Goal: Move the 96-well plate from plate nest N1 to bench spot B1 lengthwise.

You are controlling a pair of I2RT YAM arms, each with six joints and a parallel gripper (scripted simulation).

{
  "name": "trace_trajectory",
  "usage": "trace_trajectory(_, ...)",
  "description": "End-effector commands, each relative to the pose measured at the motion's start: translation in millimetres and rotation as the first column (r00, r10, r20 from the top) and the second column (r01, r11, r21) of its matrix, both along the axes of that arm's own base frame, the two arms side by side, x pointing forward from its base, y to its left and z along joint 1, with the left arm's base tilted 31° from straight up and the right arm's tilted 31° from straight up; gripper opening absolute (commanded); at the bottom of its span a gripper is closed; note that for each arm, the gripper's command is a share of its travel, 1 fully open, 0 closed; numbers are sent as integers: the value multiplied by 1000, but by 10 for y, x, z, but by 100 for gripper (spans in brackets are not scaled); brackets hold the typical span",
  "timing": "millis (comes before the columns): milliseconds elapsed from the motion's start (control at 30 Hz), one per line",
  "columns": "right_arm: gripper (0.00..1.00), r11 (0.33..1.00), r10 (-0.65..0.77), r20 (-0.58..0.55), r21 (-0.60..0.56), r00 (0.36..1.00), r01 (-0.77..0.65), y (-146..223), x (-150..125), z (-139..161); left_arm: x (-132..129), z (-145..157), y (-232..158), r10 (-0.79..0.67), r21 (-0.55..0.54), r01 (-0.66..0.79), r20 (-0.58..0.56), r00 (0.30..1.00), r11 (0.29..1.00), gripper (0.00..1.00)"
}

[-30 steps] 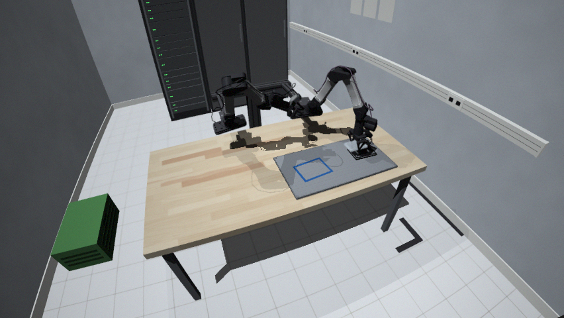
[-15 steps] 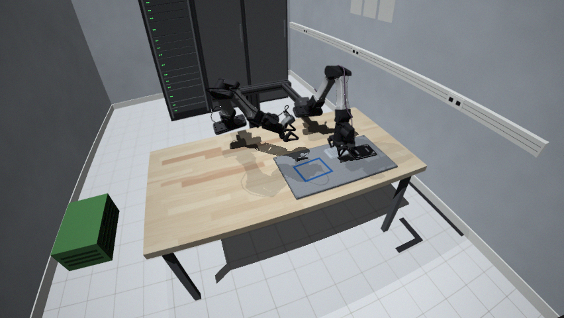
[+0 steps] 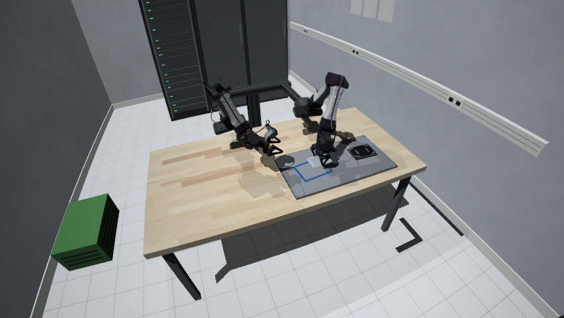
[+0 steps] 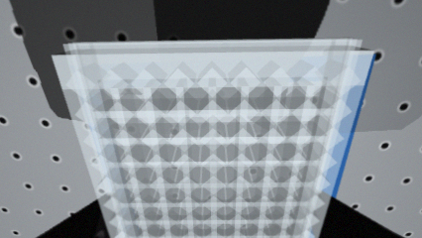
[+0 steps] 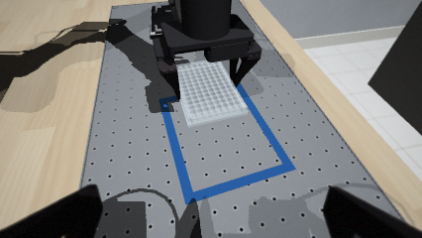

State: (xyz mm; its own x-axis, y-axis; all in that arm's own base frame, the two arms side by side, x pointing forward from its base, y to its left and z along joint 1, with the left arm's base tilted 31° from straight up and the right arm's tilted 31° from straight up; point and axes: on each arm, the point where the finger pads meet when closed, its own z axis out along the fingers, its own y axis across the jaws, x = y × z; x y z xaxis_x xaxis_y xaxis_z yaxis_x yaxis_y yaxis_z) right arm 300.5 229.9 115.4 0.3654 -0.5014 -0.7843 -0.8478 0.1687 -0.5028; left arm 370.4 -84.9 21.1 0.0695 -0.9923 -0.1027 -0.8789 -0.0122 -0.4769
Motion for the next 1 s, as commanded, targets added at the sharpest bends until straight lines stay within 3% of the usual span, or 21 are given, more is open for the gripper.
trace_trajectory(0, 100, 997, 74, 20, 19, 997, -74, -117, -68, 158, 158, -20, -170, 26, -4, -26, 37, 999, 1000, 81)
trace_trajectory(533, 100, 999, 37, 34, 24, 999, -38, -219, 6, 197, 305, -254, -477, 21, -3, -21, 34, 999, 1000, 81)
trace_trajectory(833, 100, 999, 37, 34, 24, 999, -38, -219, 6, 197, 412, -350, -416, 21, -4, -21, 27, 999, 1000, 81)
trace_trajectory(900, 100, 999, 37, 34, 24, 999, -38, -219, 6, 197, 359, -288, -440, 22, -8, -21, 43, 999, 1000, 100)
trace_trajectory(967, 100, 999, 37, 34, 24, 999, -38, -219, 6, 197, 359, -288, -440, 22, -8, -21, 43, 999, 1000, 100)
